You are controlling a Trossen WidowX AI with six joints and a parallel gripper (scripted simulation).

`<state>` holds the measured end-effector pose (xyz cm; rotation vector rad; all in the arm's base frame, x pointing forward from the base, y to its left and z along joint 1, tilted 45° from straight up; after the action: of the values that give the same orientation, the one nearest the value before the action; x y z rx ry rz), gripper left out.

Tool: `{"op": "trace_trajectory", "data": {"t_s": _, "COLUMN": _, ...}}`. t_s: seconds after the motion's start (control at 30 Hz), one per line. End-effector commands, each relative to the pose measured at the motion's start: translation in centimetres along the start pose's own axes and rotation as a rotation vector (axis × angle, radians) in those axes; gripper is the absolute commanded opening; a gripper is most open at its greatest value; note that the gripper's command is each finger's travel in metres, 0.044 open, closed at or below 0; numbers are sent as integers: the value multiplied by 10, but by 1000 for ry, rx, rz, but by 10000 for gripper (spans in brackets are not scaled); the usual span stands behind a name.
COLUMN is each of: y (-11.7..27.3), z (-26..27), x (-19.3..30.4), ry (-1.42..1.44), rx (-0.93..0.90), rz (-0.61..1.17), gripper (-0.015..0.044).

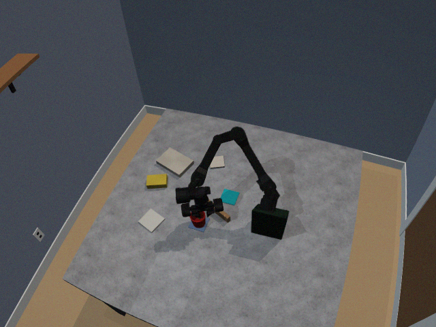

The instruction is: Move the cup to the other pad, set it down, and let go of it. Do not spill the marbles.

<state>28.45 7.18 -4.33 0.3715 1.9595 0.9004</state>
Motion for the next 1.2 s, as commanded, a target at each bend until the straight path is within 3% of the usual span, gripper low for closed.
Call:
{"op": "trace_trajectory", "data": {"t_s": 0.0, "y": -10, "z": -3, "x": 1, "ry": 9, "rx": 12, "rz": -3, "gripper": 148}}
{"op": "trace_trajectory", "data": {"t_s": 0.37, "y": -14, "z": -4, "x": 1, "ry": 9, "rx": 13, "rz": -3, "gripper": 148}}
{"op": "trace_trajectory", "data": {"t_s": 0.5, "y": -12, "z": -3, "x": 1, "ry": 3, "rx": 8, "rz": 0, "gripper": 43}}
{"op": "trace_trajectory", "data": {"t_s": 0.7, "y": -12, "z": -3, "x": 1, "ry": 3, "rx": 8, "rz": 0, "gripper": 3}}
{"op": "trace_trajectory", "data": {"t_s": 1.17, "y": 16, "z": -1, "x": 1, "ry": 6, "rx": 8, "rz": 2, "gripper": 0}}
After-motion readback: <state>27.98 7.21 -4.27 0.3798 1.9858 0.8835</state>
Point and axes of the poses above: the point midway between the two fingers, 35 mm back from their tips, its own y axis back along the fingers, its own z axis across the jaws, x = y × z, the point moved 6 cm from there along y, back along the fingers
